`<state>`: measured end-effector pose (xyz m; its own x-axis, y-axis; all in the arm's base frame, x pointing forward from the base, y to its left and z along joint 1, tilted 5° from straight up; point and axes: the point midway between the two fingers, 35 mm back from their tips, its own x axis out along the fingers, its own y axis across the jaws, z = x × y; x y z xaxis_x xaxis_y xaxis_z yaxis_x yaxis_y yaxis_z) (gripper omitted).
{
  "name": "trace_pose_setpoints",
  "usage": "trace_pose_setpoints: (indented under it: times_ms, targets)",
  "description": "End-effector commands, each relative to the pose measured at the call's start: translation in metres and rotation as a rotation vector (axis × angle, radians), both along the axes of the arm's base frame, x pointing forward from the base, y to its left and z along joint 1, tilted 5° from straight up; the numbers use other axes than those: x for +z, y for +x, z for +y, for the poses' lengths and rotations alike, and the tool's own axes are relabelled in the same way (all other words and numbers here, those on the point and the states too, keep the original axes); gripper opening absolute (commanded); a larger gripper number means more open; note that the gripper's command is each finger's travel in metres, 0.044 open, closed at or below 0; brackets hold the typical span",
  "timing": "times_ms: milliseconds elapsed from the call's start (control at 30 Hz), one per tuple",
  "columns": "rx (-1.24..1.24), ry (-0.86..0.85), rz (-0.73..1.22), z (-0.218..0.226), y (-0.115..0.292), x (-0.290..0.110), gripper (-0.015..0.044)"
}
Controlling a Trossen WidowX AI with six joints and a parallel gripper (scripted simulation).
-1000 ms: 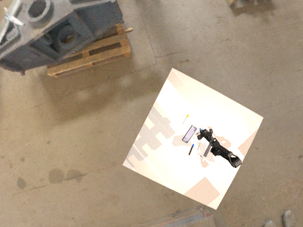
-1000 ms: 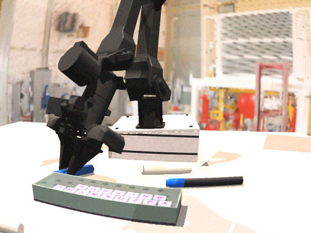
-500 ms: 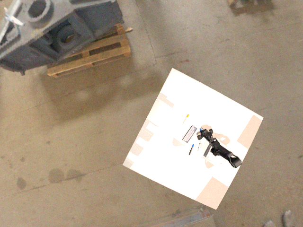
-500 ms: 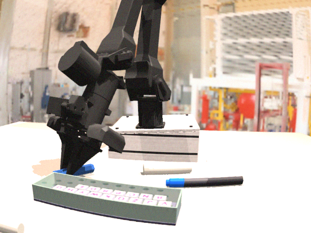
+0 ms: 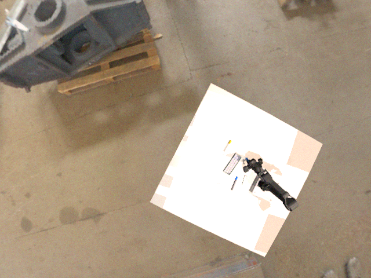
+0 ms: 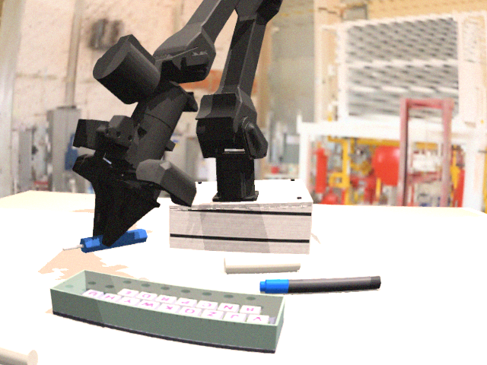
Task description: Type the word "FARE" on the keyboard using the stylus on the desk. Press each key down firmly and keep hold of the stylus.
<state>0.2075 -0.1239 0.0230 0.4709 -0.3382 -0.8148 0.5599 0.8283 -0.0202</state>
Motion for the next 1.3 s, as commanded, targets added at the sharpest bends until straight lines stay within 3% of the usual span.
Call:
trace_pose_setpoints:
  times_ms: [0,267,1267]
  targets:
    - [-0.005,-0.005,-0.007,0.000,0.000,0.013,0.0000]
    - [-0.003,0.041,-0.003,0.004,0.003,0.011,0.0000]
    - [-0.259,0.901,0.199,0.081,0.071,0.031,0.0000]
